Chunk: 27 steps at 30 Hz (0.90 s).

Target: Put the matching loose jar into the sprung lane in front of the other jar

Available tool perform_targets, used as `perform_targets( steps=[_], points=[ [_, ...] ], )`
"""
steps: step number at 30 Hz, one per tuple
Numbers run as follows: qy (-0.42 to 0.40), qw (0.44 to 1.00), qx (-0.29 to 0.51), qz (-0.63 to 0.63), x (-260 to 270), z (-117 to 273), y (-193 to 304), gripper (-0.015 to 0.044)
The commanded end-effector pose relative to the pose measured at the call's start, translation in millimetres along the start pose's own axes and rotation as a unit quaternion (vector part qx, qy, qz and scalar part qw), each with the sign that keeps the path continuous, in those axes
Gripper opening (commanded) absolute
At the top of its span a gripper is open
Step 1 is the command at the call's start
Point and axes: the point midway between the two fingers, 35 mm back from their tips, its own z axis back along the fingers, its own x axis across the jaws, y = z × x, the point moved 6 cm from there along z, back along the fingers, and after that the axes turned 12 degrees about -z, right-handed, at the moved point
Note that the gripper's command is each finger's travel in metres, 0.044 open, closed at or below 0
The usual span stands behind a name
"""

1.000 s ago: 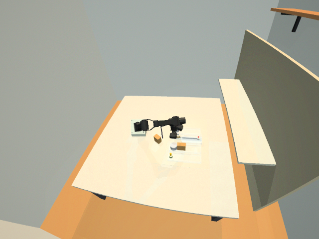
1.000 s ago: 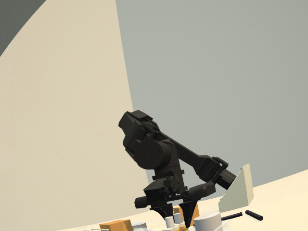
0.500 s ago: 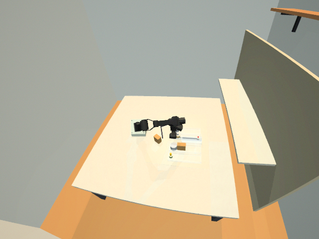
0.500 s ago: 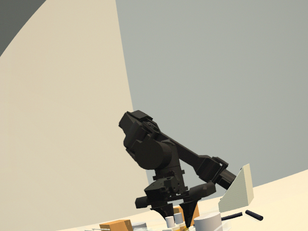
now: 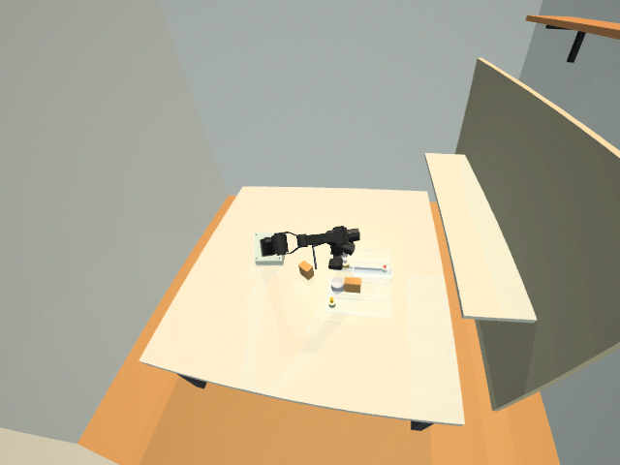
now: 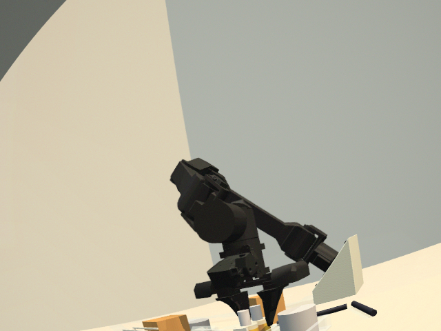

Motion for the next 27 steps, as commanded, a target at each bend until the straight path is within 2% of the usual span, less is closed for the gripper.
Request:
perform_targets(
  steps=[1, 27],
  points=[
    [0.004, 1.0, -0.004, -0.002, -1.2, -0.4, -0.8, 0.0],
    [0.004, 1.0, -0.004, -0.002, -1.4, -0.3, 4.3, 0.0]
  ],
)
